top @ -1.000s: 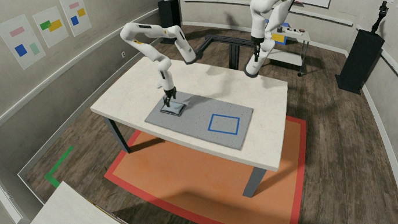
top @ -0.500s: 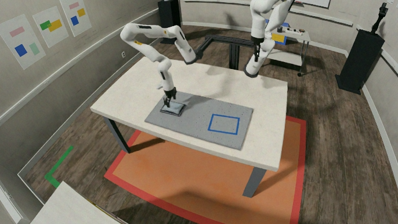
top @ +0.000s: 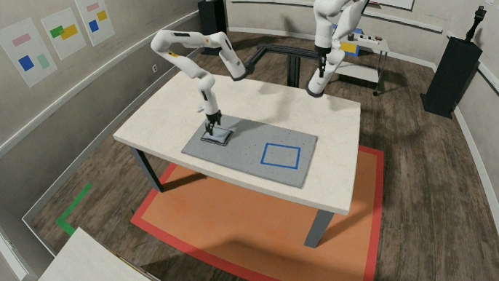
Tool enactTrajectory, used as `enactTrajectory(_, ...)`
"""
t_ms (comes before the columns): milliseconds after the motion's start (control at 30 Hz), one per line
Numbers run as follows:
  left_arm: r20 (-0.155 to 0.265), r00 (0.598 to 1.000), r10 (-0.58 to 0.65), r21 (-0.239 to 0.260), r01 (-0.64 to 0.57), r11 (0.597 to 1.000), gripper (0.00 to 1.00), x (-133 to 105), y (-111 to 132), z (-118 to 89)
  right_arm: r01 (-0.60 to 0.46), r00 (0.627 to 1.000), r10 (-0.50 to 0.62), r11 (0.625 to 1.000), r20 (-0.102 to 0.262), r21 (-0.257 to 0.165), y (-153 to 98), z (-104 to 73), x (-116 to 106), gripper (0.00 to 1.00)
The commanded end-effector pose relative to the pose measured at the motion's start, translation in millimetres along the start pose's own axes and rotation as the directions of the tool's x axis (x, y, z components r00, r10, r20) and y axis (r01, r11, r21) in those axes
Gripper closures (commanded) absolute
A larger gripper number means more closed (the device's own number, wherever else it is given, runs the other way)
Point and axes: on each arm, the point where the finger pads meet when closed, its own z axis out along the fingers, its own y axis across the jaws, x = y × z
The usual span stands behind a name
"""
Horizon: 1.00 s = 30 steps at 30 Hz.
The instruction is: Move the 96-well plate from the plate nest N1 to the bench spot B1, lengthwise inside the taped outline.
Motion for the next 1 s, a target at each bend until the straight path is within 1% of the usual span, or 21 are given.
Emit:
enactTrajectory(0,0.000,1.000,0.000,-0.001,0.000,1.000,0.002,-0.1,0.2,-0.3,0.000,1.000,0.000,1.000,0.000,0.002,-0.7,0.4,-0.2,0.002)
enactTrajectory(967,0.000,1.000,0.000,-0.001,0.000,1.000,0.002,-0.1,0.2,-0.3,0.000,1.000,0.000,1.000,0.000,0.002,-0.7,8.8,-0.2,0.002)
